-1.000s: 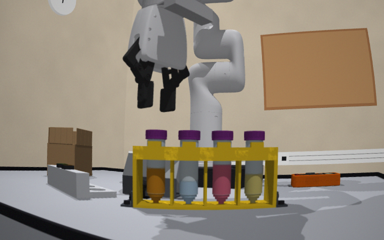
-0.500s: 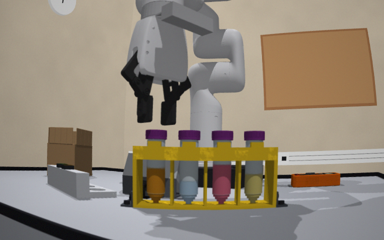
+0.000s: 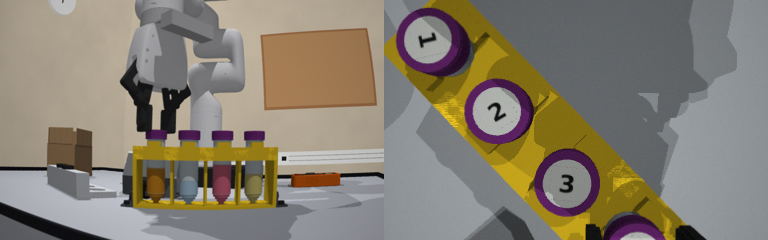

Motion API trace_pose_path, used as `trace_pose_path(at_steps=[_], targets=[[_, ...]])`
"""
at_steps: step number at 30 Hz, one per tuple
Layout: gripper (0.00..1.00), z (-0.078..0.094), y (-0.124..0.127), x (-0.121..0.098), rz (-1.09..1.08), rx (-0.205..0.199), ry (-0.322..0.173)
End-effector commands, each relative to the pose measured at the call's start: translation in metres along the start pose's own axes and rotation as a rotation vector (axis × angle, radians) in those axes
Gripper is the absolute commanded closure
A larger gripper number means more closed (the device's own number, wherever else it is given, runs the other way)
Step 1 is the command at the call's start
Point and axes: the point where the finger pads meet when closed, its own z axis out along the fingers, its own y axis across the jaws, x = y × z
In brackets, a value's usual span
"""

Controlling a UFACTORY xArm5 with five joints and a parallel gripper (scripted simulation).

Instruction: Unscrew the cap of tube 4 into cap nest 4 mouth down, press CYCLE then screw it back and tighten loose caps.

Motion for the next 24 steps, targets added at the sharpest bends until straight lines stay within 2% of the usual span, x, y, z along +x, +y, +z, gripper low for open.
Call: trace_pose_path(at_steps=[1,20,21,24], targets=[[0.54,0.0009,0.0009,0.0005,0.0,-0.001,0.005],[0.54,0.0074,0.0009,0.0006,0.0,-0.001,0.005],[1.0,0.0074,0.0009,0.0006,0.0,-0.001,0.005],[1.0,0.0074,0.0009,0.0006,0.0,-0.001,0.005]])
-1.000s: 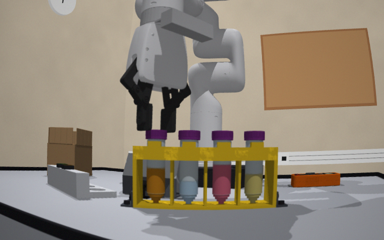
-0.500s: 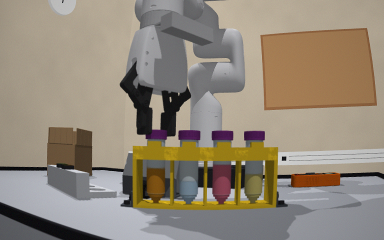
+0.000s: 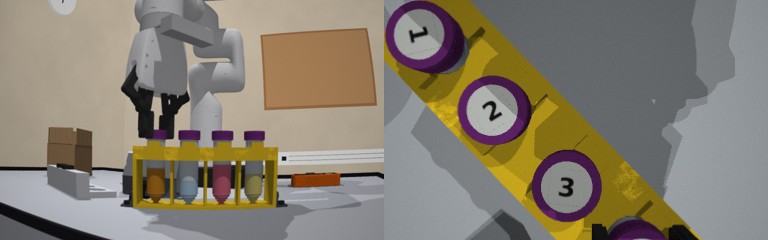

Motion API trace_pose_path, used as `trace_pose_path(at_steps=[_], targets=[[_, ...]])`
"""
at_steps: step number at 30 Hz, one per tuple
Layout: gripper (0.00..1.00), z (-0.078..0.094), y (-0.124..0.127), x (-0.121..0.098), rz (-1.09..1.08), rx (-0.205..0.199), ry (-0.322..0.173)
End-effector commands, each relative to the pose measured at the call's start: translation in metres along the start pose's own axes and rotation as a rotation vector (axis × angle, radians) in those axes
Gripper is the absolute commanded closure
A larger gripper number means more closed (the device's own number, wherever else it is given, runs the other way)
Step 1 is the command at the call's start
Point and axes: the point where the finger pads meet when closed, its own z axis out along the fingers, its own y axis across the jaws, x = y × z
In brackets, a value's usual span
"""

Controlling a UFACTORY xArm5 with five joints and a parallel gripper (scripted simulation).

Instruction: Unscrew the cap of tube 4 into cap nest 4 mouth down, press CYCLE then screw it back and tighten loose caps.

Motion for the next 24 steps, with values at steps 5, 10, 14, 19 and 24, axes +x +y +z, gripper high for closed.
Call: trace_pose_path(at_steps=[5,10,14,19,24], targets=[[1.0,-0.0012,0.0011,0.0007,0.0,-0.001,0.005],[1.0,-0.0012,0.0011,0.0007,0.0,-0.001,0.005],[1.0,-0.0013,0.0011,0.0007,-0.15,-0.001,0.005],[1.0,-0.0013,0.001,0.0007,-0.3,-0.002,0.005],[1.0,-0.0015,0.001,0.0007,-0.55,-0.002,0.005]])
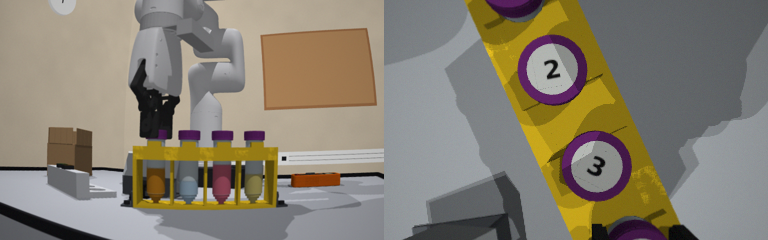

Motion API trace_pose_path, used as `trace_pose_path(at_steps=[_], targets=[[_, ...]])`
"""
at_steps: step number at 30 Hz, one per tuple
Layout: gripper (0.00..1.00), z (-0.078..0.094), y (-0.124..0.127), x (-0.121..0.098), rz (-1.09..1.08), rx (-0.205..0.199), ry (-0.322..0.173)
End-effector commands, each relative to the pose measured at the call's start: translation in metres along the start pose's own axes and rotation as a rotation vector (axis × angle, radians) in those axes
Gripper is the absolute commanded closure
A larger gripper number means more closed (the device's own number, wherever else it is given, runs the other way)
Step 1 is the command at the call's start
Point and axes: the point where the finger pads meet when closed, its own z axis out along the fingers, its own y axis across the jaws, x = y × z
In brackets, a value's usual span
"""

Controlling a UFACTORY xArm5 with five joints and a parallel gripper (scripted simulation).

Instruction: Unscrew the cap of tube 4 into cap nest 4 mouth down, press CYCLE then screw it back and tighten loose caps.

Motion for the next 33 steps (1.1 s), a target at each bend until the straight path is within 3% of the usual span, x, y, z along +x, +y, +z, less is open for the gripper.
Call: trace_pose_path(at_steps=[1,22,31,32,33], targets=[[1.0,-0.0014,0.0012,0.0003,-0.258,-0.003,0.004],[1.0,-0.002,0.0012,0.0003,-1.199,-0.005,0.002],[1.0,-0.002,0.0012,0.0003,-1.229,-0.005,0.002],[0.54,-0.002,0.0012,0.0003,-1.229,-0.005,0.002],[0.54,-0.002,0.0012,0.0003,-1.229,-0.005,0.002]])
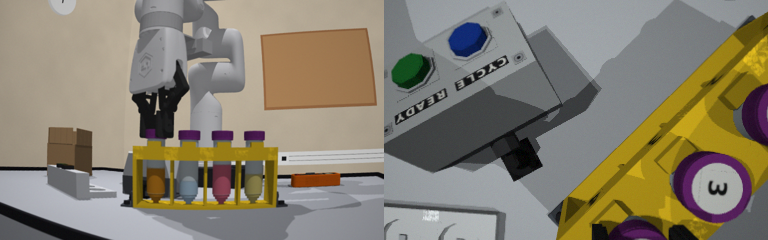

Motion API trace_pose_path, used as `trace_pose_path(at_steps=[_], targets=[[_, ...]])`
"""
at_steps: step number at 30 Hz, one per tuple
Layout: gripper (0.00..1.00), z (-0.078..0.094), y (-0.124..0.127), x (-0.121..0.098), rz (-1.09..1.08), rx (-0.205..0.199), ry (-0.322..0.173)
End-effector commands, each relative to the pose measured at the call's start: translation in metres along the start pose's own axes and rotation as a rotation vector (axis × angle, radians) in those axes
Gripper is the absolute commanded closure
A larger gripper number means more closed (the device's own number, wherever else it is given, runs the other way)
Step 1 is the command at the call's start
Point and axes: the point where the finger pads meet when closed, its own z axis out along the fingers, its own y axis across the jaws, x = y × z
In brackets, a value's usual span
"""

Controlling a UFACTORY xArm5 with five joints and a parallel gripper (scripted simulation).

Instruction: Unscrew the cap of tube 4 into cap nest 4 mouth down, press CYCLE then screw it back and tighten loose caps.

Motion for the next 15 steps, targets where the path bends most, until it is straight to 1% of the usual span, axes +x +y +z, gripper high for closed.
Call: trace_pose_path(at_steps=[1,9,10,12,15], targets=[[0.54,-0.0012,0.0006,-0.001,-0.004,-0.005,-0.001],[0.54,-0.0012,0.0006,-0.001,-0.004,-0.005,-0.001],[0.54,-0.0011,0.0006,-0.001,0.079,-0.005,-0.001],[0.54,-0.0011,0.0006,-0.001,0.079,-0.005,-0.001],[0.54,-0.0011,0.0006,-0.001,0.329,-0.005,0.0]])
